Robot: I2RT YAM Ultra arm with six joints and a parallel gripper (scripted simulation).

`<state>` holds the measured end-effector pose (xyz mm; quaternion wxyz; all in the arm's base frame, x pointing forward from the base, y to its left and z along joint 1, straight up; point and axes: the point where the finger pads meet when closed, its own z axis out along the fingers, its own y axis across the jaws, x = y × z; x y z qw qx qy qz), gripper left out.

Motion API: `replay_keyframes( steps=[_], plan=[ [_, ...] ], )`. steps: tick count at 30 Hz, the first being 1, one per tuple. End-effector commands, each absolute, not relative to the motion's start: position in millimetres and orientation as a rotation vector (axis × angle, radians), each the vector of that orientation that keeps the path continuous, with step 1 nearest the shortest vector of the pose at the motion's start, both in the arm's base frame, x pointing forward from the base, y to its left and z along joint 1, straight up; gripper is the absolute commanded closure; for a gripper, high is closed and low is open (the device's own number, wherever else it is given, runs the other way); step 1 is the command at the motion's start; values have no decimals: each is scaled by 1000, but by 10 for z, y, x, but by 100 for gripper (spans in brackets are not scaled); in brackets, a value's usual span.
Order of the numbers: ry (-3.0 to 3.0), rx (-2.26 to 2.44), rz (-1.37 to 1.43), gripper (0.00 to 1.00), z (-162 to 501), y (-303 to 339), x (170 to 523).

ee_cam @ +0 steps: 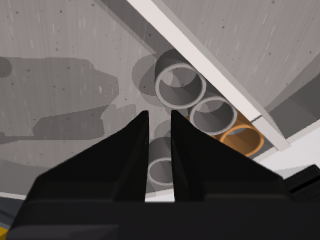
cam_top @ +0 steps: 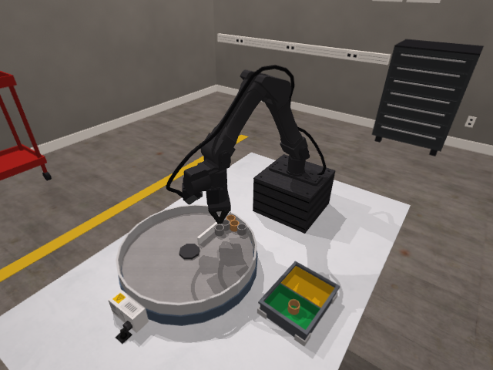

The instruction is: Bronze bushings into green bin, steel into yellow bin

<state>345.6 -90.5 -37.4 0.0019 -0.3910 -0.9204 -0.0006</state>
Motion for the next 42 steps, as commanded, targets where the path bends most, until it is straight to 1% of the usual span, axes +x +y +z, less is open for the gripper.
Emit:
replay_keyframes(
  steps=[1, 29, 36, 42],
  plan=[
    [-2930, -1220, -27, 88, -263, -933, 3505],
    [-2932, -1216, -22, 88, -262, -922, 3509],
    [-2949, -1230, -26, 88, -200, -972, 3594],
    [-2945, -1234, -26, 88, -200, -979, 3589]
  ],
)
